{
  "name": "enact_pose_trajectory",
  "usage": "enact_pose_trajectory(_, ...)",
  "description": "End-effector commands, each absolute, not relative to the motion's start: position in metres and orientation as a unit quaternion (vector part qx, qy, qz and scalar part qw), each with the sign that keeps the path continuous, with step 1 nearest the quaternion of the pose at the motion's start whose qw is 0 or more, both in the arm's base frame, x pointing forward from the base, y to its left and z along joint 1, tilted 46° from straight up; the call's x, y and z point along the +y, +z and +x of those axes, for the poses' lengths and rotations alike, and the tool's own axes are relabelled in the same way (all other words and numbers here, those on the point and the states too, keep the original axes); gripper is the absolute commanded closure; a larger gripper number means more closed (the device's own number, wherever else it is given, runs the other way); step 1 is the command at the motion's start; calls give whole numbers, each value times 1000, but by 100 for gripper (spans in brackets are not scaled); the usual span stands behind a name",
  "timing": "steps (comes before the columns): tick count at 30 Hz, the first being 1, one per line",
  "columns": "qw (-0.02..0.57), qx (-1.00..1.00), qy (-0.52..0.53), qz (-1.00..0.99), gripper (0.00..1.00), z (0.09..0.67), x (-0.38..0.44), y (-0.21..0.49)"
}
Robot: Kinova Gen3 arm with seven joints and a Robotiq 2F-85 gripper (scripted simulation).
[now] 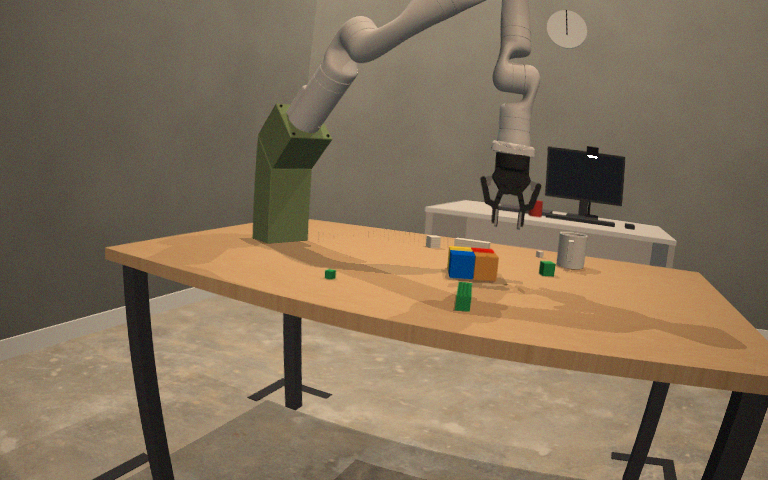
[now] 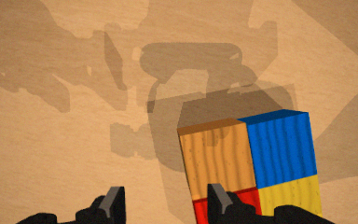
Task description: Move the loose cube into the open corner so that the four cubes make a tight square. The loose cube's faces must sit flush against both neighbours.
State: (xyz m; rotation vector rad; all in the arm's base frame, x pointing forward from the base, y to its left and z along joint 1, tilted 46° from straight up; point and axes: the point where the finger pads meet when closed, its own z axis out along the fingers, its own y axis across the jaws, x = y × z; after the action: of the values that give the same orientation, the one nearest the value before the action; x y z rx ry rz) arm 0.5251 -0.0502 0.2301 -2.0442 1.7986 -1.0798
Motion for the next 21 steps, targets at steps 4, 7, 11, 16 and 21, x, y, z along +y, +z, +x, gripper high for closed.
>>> enact_pose_trajectory(4,130,672,-347,-641,46,518,-55,225)
enact_pose_trajectory(7,136,684,-343,-629,46,517,-55,224)
enact_pose_trajectory(11,160,735,-325,-573,46,512,-58,220)
enact_pose_trajectory(16,194,801,-295,-484,46,505,-62,215)
enact_pose_trajectory(21,230,861,-260,-372,46,499,-67,211)
